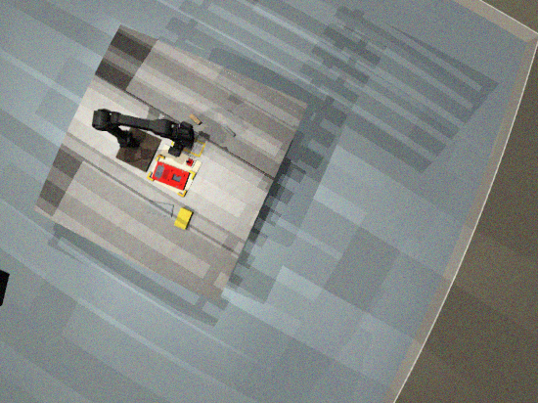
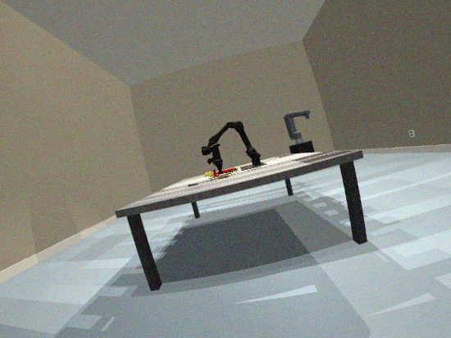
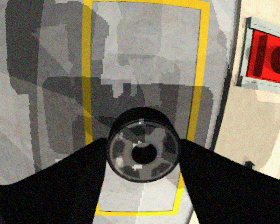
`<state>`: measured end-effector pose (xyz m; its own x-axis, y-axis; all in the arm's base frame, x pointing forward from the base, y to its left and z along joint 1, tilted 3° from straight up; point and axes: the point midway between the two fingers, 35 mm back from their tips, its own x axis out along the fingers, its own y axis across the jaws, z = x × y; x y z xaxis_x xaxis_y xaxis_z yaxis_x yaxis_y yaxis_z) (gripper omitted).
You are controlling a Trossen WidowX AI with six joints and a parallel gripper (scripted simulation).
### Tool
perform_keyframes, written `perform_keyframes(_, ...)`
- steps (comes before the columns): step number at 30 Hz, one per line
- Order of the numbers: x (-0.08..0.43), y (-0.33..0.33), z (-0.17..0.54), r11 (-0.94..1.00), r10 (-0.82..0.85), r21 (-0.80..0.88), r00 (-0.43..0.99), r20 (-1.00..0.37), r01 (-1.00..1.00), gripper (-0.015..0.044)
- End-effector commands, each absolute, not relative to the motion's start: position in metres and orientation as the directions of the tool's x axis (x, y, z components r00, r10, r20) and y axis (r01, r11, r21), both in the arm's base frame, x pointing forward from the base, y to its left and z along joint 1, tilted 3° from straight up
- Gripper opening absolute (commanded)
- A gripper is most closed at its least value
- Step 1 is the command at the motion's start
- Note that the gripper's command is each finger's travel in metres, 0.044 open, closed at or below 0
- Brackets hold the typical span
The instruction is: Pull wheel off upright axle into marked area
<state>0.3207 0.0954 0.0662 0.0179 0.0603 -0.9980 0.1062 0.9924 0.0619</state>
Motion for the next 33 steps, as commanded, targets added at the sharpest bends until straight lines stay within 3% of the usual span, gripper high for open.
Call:
perform_keyframes(1, 0.318, 0.096, 0.044, 0.992, 0.062, 0.063, 0.011, -0.998, 0.113, 0.0000)
perform_keyframes(7, 0.317, 0.096, 0.041, 0.992, 0.062, 0.063, 0.011, -0.998, 0.113, 0.0000)
perform_keyframes(18, 0.317, 0.096, 0.047, 0.993, 0.058, 0.059, 0.010, -0.998, 0.107, 0.0289)
perform_keyframes(29, 0.317, 0.092, 0.104, 0.992, 0.062, 0.063, 0.012, -0.998, 0.113, 0.0300)
perform_keyframes(33, 0.296, 0.084, 0.113, 0.991, 0.060, 0.061, 0.014, -0.998, 0.116, 0.0405)
